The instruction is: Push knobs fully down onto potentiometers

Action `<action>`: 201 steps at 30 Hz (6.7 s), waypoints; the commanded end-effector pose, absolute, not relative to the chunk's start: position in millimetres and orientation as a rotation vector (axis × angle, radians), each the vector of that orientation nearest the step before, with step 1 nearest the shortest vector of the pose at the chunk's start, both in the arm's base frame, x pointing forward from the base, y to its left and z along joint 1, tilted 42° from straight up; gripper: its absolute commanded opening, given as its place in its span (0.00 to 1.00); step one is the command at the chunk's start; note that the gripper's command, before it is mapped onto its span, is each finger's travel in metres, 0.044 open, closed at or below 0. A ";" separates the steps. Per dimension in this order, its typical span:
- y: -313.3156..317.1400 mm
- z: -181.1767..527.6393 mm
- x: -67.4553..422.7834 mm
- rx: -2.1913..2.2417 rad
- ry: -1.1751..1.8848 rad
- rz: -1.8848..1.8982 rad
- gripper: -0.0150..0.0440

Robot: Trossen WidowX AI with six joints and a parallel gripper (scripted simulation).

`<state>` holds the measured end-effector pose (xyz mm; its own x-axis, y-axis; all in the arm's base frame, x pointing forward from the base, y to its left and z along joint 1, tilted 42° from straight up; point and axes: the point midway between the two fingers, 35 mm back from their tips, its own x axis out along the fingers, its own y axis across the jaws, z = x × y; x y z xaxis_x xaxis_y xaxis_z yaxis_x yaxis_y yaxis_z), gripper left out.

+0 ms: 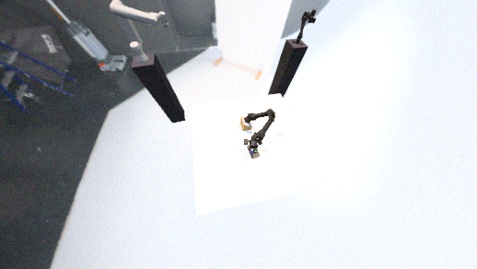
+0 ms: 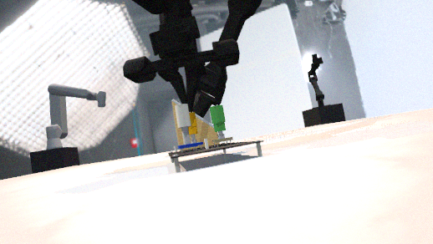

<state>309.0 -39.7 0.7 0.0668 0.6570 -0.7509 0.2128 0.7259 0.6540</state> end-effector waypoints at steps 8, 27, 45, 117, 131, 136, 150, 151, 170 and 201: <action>-38.6 -0.8 309.2 0.754 1.502 0.384 0.25; -37.1 -2.5 309.4 0.754 1.502 0.384 0.25; -35.1 -4.7 309.6 0.754 1.502 0.384 0.25; -25.3 -15.6 310.5 0.755 1.502 0.385 0.25; -23.3 -17.8 310.7 0.755 1.502 0.385 0.25; -23.3 -17.8 310.7 0.755 1.502 0.385 0.25; -21.6 -19.6 310.9 0.755 1.502 0.385 0.25; -21.6 -19.6 310.9 0.755 1.502 0.385 0.25; -21.1 -20.2 311.0 0.755 1.502 0.385 0.25; -20.0 -21.4 311.1 0.755 1.502 0.385 0.25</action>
